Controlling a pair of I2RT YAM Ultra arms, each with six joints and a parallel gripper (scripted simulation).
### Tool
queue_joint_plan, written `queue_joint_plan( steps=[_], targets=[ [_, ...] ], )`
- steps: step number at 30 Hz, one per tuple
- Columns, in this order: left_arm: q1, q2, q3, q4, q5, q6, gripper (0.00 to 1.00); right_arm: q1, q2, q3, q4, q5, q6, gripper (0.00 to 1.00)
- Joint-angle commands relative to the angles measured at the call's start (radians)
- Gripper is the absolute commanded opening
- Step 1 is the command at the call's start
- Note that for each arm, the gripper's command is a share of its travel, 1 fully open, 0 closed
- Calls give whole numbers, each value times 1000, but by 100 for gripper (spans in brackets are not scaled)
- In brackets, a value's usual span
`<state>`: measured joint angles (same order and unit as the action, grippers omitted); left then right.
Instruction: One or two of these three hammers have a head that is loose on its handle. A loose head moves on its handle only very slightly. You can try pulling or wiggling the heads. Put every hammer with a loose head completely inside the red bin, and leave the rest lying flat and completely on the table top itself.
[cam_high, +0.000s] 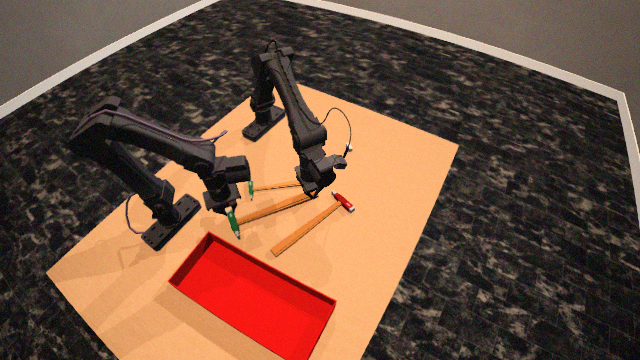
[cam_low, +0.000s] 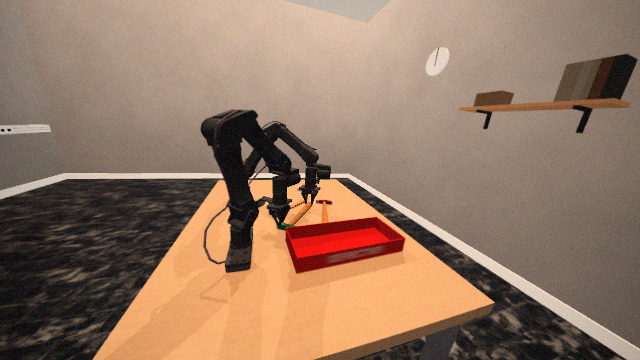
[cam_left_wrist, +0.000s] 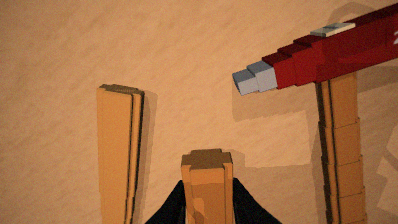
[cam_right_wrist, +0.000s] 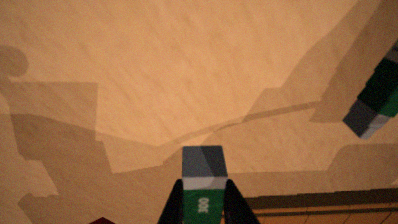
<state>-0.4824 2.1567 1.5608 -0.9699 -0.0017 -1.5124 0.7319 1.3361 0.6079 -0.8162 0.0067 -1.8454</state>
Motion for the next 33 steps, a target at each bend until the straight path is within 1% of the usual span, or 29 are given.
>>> queue_joint_plan(
  steps=[1, 3, 6, 14, 19, 24, 28, 29, 30, 31, 33],
  targets=[
    [27, 3, 12, 17, -84, 0, 25, -34, -78, -85, -55, 4, -31, 16],
    [27, 3, 12, 17, -85, 0, 25, -48, -119, -110, -34, 1, -45, 16],
    [27, 3, 12, 16, -84, 0, 25, -54, -129, -110, -42, 0, -52, 16],
    [21, -5, 7, 4, -76, 0, 25, -56, -123, -97, -41, 0, -55, 16],
    [-1, -4, 6, -7, -1, 9, 25, -45, -119, -84, 0, -8, -49, 16],
    [-4, -4, 6, -8, 2, 9, 25, -39, -109, -72, 43, -15, -45, 16],
    [-4, -4, 6, -8, 2, 9, 25, -40, -109, -73, 43, -15, -47, 16],
    [-4, -4, 6, -8, 2, 9, 25, -40, -109, -73, 43, -15, -47, 27],
    [-4, -4, 6, -8, 2, 9, 25, -40, -109, -73, 43, -15, -47, 32],
    [-4, -4, 6, -8, 2, 9, 25, -46, -124, -73, 29, -15, -51, 44],
    [-4, -4, 6, -8, 2, 9, 25, -56, -148, -74, 21, -18, -63, 45]
  ],
)
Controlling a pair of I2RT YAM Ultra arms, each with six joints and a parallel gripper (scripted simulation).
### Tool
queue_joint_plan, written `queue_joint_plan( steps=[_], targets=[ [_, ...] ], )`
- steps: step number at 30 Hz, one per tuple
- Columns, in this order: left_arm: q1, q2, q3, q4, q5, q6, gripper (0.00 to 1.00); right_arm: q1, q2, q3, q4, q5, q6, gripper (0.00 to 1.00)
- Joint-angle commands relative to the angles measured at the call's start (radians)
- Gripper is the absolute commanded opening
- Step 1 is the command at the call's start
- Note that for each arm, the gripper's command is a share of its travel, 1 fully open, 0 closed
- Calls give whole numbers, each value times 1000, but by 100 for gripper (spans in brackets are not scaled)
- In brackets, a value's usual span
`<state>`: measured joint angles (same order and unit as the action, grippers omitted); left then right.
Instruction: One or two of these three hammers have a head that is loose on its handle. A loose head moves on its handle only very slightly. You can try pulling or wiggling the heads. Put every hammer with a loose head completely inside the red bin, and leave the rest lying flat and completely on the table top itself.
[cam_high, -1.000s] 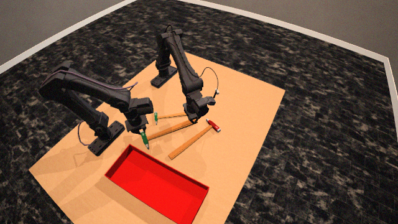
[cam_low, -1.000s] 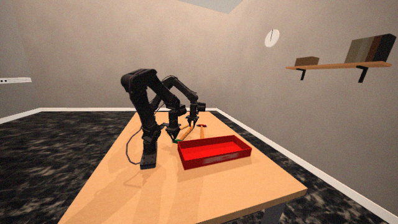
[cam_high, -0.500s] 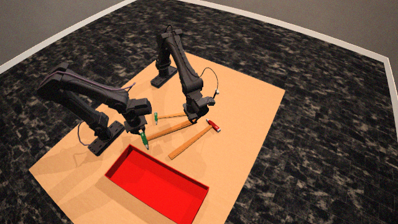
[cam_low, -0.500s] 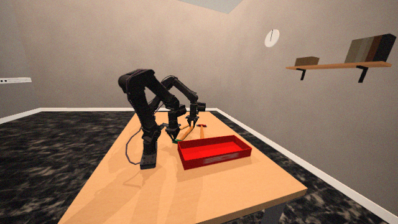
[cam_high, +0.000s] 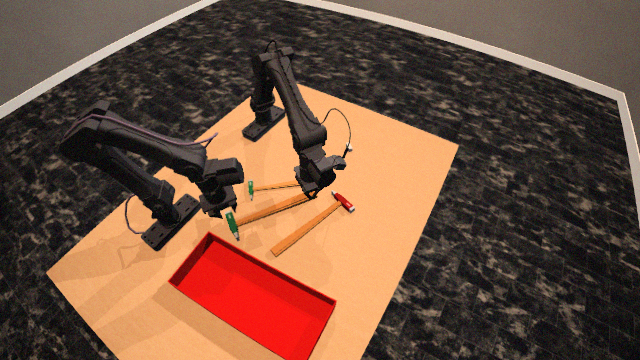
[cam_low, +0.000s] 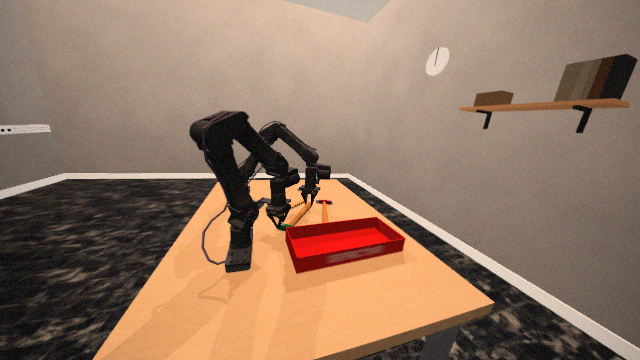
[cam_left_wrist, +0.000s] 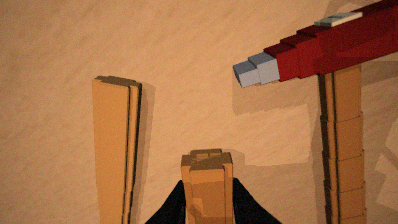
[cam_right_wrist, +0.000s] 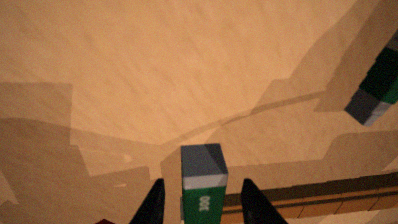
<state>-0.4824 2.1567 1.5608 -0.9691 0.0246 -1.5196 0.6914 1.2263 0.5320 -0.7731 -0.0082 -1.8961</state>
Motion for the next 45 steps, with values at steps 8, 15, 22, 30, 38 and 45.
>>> queue_joint_plan(
  steps=[8, 15, 22, 30, 38, 45],
  targets=[
    [-1, -4, 6, -1, -25, 9, 25, -38, -101, 39, -85, -12, -30, 45],
    [-1, -4, 6, -1, -25, 9, 25, -38, -123, 69, -136, -13, -23, 68],
    [-1, -4, 6, -1, -25, 9, 25, -29, -175, 188, -305, -4, -18, 100],
    [-1, -4, 6, -1, -25, 9, 25, 0, -116, 189, -305, 0, 4, 100],
    [-1, -4, 6, -1, -25, 9, 25, -111, -153, 153, -264, -124, 175, 100],
    [-1, -4, 6, -1, -25, 9, 25, -255, -190, 108, -239, -219, 314, 100]
  ],
)
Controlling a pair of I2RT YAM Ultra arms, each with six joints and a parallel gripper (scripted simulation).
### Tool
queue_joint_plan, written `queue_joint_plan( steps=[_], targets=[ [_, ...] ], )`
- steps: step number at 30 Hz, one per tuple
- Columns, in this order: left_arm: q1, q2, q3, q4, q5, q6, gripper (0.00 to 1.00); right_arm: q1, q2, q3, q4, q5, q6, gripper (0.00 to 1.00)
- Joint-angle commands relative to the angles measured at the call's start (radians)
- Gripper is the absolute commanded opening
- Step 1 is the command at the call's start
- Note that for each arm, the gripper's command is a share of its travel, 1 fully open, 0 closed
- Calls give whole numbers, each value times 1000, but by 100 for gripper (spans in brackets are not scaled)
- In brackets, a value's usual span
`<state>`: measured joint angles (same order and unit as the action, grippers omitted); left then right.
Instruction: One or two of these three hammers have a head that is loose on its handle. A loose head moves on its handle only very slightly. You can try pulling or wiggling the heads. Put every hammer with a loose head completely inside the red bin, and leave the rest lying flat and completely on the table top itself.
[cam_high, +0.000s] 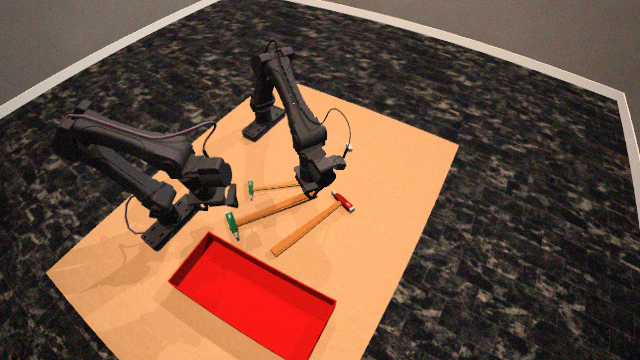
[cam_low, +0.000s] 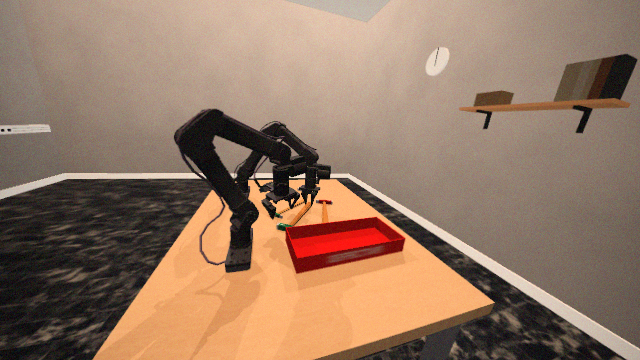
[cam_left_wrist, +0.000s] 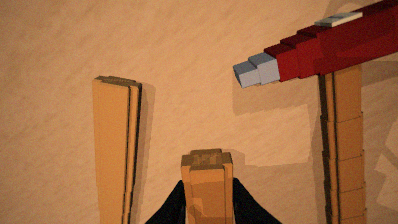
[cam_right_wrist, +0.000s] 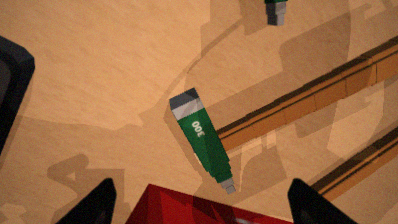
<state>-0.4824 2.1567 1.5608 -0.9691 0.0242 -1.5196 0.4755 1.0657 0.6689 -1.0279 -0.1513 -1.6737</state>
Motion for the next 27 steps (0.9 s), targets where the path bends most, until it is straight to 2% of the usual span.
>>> queue_joint_plan(
  steps=[1, 14, 16, 23, 27],
  targets=[
    [-1, -4, 6, -1, -24, 9, 25, -75, -38, -39, 22, -97, 125, 100],
    [-1, -4, 6, -1, -24, 9, 25, -436, -130, -150, 80, -316, 437, 100],
    [-1, -4, 6, -1, -24, 9, 25, -436, -130, -150, 80, -316, 437, 100],
    [-1, -4, 6, -1, -24, 9, 25, -595, -183, -208, 108, -398, 565, 100],
    [-1, -4, 6, -1, -24, 9, 25, -634, -202, -225, 113, -408, 586, 100]
  ],
)
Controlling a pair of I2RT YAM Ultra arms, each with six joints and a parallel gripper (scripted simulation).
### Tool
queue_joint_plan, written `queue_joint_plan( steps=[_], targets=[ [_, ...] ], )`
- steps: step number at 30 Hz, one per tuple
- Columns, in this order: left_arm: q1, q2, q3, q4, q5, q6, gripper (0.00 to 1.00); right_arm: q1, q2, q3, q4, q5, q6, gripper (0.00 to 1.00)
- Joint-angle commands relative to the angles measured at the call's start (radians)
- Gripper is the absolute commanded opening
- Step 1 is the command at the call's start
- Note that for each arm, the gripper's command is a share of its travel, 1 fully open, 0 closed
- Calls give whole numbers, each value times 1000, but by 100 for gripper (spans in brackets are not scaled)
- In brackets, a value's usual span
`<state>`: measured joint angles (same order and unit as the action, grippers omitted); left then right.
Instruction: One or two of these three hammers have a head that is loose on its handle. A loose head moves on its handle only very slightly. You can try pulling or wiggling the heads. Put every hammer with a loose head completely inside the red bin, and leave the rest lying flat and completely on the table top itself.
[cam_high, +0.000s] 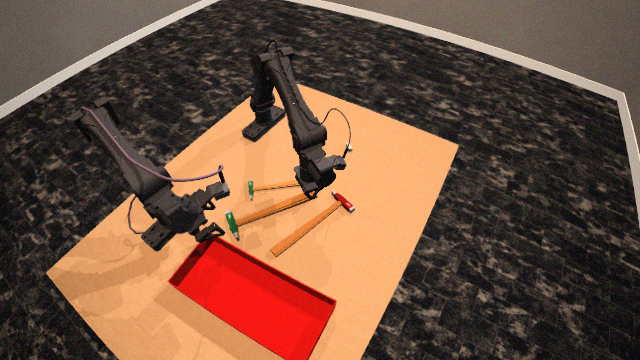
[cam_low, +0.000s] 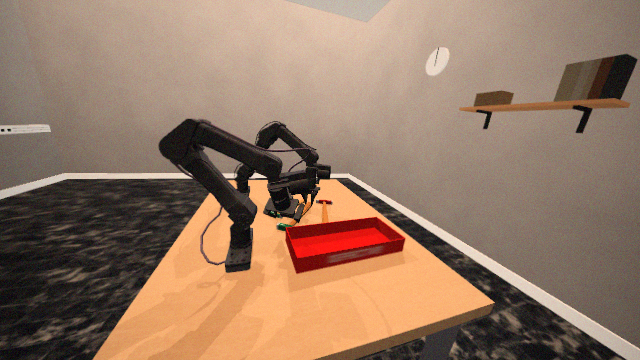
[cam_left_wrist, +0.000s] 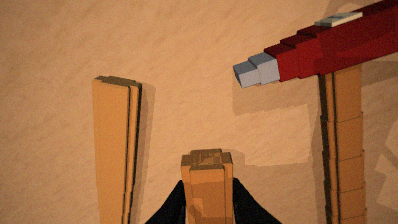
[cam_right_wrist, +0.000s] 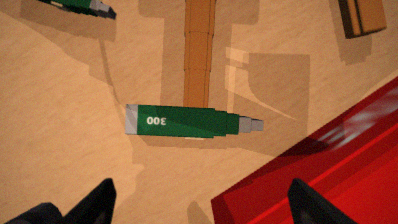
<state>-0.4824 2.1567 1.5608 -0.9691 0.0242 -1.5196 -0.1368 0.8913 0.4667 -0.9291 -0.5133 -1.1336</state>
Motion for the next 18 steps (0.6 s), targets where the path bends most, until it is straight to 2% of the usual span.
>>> queue_joint_plan(
  steps=[1, 12, 15, 18],
  targets=[
    [-1, -4, 6, -1, -24, 9, 25, -26, -32, -27, 10, -35, 39, 100],
    [-1, -4, 6, -1, -24, 9, 25, -27, -35, -29, 3, -33, 39, 100],
    [-4, -7, 2, -1, -24, 9, 56, -21, -27, -17, 2, -33, 39, 100],
    [0, -36, -14, 8, -33, 9, 58, -21, -27, -18, 2, -33, 39, 100]
  ],
)
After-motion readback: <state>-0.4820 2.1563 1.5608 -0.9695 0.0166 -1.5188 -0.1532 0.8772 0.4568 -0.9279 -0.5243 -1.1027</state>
